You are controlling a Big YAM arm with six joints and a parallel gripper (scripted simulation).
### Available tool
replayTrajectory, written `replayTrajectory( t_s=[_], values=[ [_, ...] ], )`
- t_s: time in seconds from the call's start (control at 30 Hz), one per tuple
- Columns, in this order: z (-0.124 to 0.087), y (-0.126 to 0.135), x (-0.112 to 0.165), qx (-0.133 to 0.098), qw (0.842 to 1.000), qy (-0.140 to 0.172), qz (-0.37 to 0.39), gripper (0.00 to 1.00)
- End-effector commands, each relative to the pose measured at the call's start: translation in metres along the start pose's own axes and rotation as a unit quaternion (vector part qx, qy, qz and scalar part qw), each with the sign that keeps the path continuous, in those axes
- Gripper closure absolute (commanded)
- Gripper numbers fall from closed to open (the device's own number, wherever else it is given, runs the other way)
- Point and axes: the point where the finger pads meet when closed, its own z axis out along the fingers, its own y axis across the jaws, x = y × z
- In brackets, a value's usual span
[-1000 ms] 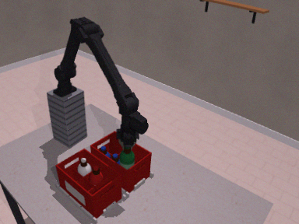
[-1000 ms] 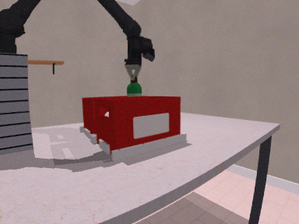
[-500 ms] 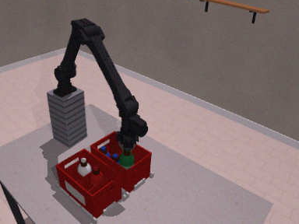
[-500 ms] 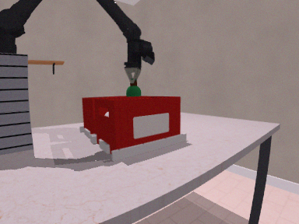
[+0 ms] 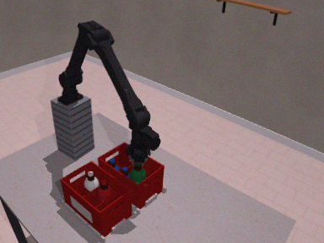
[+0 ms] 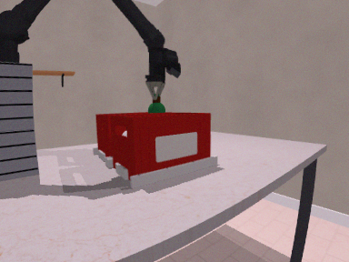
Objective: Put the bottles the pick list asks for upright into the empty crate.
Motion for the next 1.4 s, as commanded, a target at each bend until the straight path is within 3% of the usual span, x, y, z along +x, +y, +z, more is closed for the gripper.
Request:
replayTrajectory(
  t_s=[0.0, 0.17, 0.4, 0.6, 0.73, 0.9, 1.07, 1.17, 1.37],
  values=[
    [-0.015, 0.018, -0.013, -0.019, 1.0, -0.023, 0.004, 1.0],
    [-0.025, 0.025, -0.022, -0.031, 0.999, -0.036, 0.004, 1.0],
    [-0.004, 0.021, -0.017, -0.021, 0.999, -0.025, 0.004, 1.0],
    [-0.015, 0.027, -0.025, -0.032, 0.999, -0.037, 0.004, 1.0],
    [0.006, 0.023, -0.02, -0.022, 0.999, -0.026, 0.004, 1.0],
    [-0.008, 0.027, -0.025, -0.031, 0.999, -0.036, 0.004, 1.0],
    [-0.003, 0.028, -0.026, -0.032, 0.999, -0.037, 0.004, 1.0],
    [0.017, 0.024, -0.021, -0.022, 0.999, -0.026, 0.004, 1.0],
    [0.006, 0.029, -0.027, -0.032, 0.999, -0.037, 0.004, 1.0]
  ],
)
